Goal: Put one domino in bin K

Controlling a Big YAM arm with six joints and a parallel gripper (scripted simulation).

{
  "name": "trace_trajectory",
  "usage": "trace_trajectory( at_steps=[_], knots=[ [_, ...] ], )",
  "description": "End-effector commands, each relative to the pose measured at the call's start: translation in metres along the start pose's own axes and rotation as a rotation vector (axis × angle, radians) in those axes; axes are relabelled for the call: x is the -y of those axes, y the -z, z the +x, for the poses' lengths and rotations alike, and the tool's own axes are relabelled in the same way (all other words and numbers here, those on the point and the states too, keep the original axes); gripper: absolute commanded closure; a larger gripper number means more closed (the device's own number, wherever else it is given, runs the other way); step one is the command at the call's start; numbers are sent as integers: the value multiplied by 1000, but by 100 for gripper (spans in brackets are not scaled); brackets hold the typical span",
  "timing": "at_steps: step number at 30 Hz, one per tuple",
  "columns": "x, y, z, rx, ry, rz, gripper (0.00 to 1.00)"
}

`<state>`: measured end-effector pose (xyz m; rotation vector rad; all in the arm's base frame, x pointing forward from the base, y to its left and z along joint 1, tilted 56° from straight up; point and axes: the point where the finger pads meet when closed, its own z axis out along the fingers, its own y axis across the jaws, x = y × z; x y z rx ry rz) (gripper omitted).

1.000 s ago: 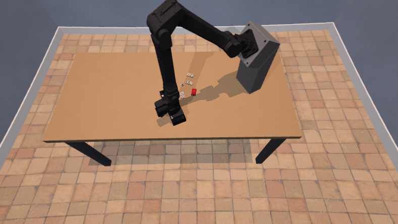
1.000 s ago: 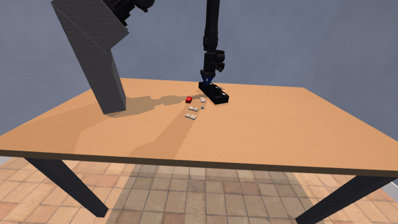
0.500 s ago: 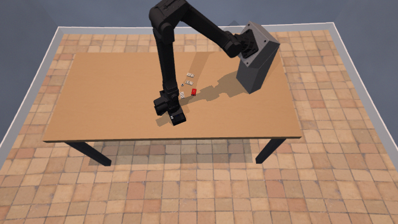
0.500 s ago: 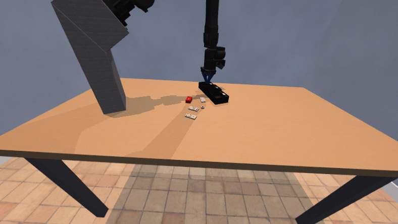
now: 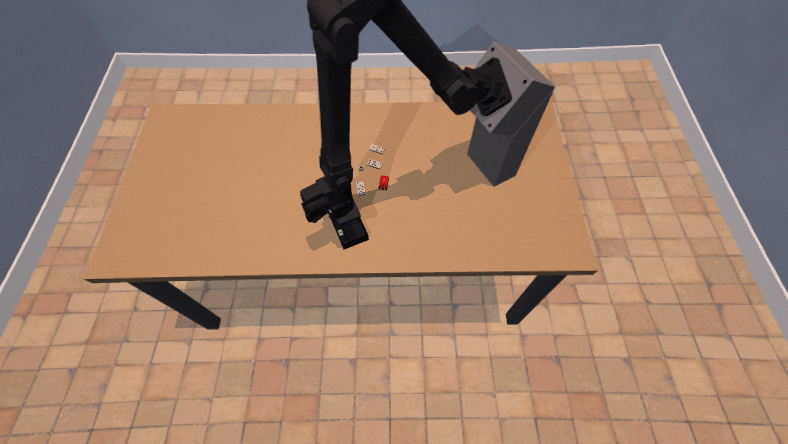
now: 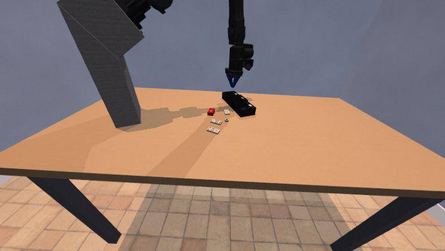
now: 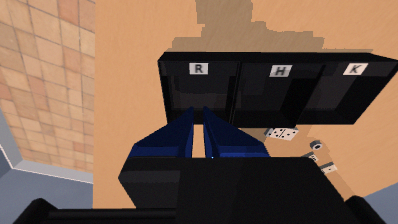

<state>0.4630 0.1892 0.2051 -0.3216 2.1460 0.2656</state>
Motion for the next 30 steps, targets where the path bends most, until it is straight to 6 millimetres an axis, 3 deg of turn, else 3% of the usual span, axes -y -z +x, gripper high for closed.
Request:
trace_trajectory(
  at_steps=[1,4,8,20,21,26,28,29,30],
  knots=[
    [0,4,1,-8,-3,1,91],
    [1,-3,11,-32,-3,3,91],
    [0,1,4,-15,-3,1,91],
    [0,-2,8,-16,-3,0,91],
    [-1,17,-1,5,-3,-2,91],
    [-4,58,0,5,-3,-6,91],
    [-4,58,0,5,-3,-6,91],
    [-5,70,-17,33,-5,-7,91],
    [-4,77,-10,22,-4,-6,91]
  ],
)
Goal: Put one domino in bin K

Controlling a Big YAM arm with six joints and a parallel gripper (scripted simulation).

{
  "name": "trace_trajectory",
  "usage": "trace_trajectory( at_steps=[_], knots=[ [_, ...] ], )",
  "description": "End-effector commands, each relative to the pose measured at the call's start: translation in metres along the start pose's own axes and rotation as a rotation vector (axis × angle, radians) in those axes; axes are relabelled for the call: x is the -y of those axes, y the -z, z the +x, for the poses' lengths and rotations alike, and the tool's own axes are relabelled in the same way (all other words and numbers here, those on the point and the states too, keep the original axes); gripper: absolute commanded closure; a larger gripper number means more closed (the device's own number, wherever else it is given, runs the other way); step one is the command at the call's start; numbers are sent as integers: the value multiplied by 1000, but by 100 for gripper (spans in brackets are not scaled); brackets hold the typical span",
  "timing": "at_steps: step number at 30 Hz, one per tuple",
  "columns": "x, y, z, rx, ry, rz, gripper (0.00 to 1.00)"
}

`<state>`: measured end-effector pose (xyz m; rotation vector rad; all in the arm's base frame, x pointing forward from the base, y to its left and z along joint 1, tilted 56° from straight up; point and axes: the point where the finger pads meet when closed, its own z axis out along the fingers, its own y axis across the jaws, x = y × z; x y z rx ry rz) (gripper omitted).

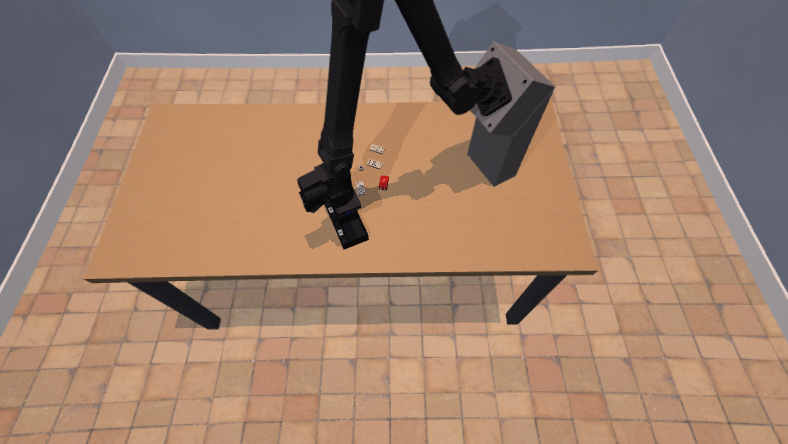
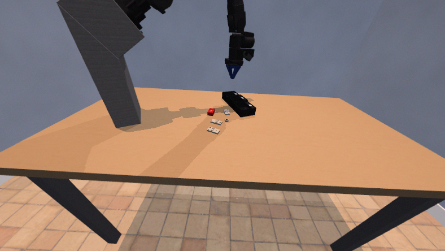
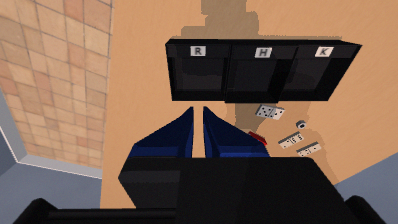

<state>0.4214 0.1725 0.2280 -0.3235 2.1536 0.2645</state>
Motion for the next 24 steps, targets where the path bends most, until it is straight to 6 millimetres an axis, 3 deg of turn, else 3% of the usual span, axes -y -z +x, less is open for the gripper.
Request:
trace_trajectory(
  at_steps=[1,5,9,11,12,17,21,22,24],
  knots=[
    [-4,33,-6,14,-4,-5,91],
    [-4,66,-5,14,-5,-5,91],
    [-5,101,-23,47,-5,-8,91],
    [-4,101,-22,44,-6,-6,91],
    [-3,88,-11,4,-4,-3,91],
    [-2,83,2,-17,-4,-1,91],
    [-2,92,-14,28,-1,-2,91],
    [9,82,0,14,-68,6,60],
    [21,71,12,5,-168,7,60]
  ],
)
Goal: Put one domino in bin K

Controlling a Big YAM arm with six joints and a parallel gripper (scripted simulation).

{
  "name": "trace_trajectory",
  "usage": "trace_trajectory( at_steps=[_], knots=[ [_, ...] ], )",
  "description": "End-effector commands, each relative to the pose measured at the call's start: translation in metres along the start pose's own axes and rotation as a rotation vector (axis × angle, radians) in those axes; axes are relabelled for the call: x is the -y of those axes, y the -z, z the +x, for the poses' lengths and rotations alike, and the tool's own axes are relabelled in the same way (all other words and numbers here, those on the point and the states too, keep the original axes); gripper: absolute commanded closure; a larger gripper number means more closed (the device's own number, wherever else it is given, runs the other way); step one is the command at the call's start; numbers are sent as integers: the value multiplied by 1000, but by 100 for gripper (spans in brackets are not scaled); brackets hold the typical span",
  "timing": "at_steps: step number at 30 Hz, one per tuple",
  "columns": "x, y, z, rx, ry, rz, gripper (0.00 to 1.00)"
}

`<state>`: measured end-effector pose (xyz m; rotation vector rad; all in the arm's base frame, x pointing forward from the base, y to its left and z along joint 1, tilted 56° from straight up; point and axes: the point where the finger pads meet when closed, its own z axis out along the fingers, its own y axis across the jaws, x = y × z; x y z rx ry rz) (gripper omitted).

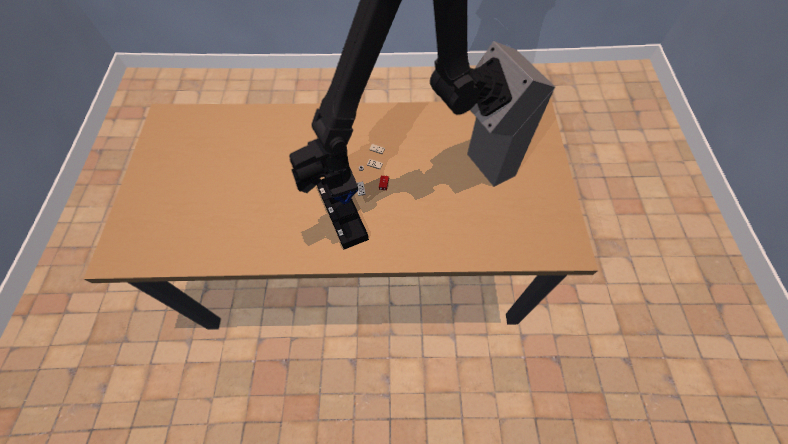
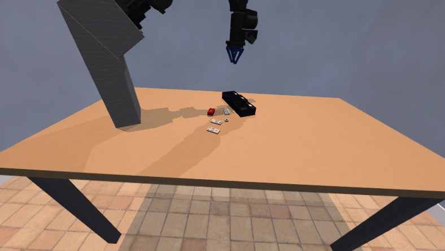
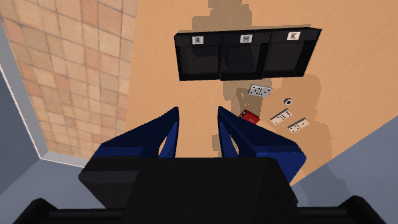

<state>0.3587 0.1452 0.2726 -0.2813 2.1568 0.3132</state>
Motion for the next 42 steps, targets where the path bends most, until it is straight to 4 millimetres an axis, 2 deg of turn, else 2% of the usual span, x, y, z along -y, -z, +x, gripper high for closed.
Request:
trace_trajectory(
  at_steps=[1,6,8,9,21,23,25,39,42],
  knots=[
    [26,-14,14,2,-155,24,60],
    [57,-32,37,0,-318,18,60],
    [57,-32,37,0,-318,18,60],
    [63,-35,42,-4,-407,28,60],
    [138,-77,98,6,-767,32,60],
    [150,-84,107,6,-767,32,60],
    [150,-84,107,6,-767,32,60],
    [238,-132,164,15,-743,35,60],
    [239,-133,164,15,-743,35,60]
  ],
)
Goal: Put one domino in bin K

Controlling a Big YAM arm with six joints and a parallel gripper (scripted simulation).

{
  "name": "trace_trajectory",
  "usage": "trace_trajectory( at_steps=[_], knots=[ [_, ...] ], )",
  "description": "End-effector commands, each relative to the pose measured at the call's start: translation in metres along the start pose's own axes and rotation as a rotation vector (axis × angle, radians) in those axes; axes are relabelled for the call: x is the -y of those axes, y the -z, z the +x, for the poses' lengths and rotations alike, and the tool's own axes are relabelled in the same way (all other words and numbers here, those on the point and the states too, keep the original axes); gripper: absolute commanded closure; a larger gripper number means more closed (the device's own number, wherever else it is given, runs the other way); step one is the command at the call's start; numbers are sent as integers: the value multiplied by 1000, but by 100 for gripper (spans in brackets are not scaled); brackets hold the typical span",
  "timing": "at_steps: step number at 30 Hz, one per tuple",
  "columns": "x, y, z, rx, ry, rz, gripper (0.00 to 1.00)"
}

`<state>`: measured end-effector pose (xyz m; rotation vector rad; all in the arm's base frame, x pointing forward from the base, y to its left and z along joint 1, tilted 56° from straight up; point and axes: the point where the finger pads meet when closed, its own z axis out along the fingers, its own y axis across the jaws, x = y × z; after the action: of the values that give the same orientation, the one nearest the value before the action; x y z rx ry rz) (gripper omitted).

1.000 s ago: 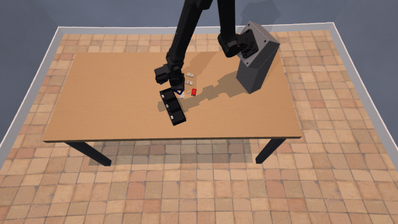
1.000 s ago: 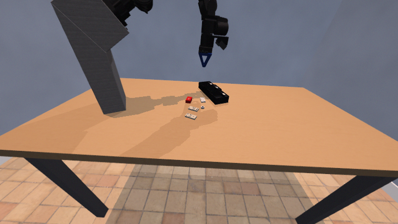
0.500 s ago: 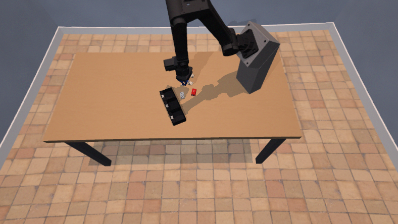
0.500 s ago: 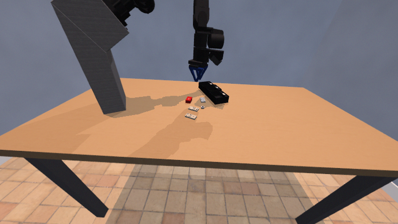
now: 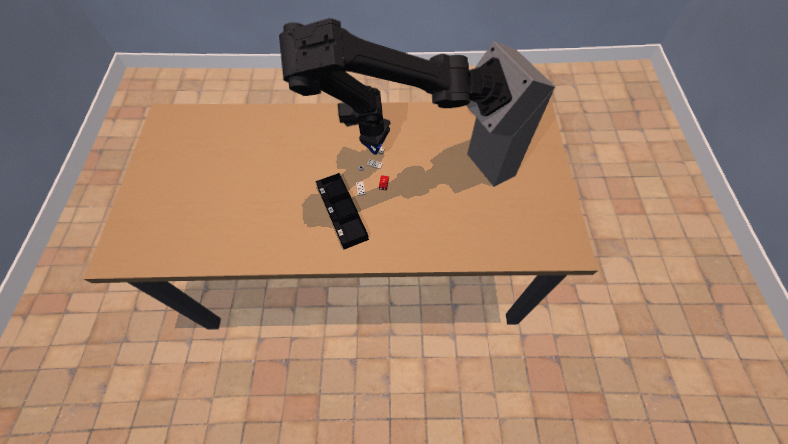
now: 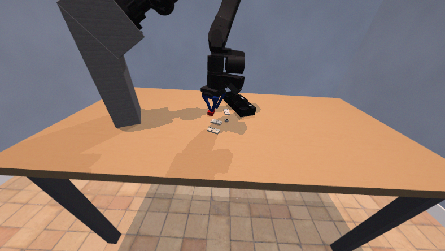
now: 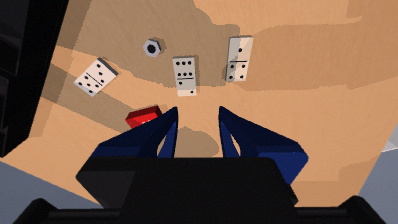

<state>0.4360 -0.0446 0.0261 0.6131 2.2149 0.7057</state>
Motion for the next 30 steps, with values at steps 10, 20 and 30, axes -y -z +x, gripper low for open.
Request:
trace_trajectory(
  at_steps=[10,20,30],
  knots=[
    [-4,4,-3,18,31,-7,60],
    [-18,-1,-8,27,55,-32,60],
    [-14,3,-6,25,40,-22,60]
  ],
)
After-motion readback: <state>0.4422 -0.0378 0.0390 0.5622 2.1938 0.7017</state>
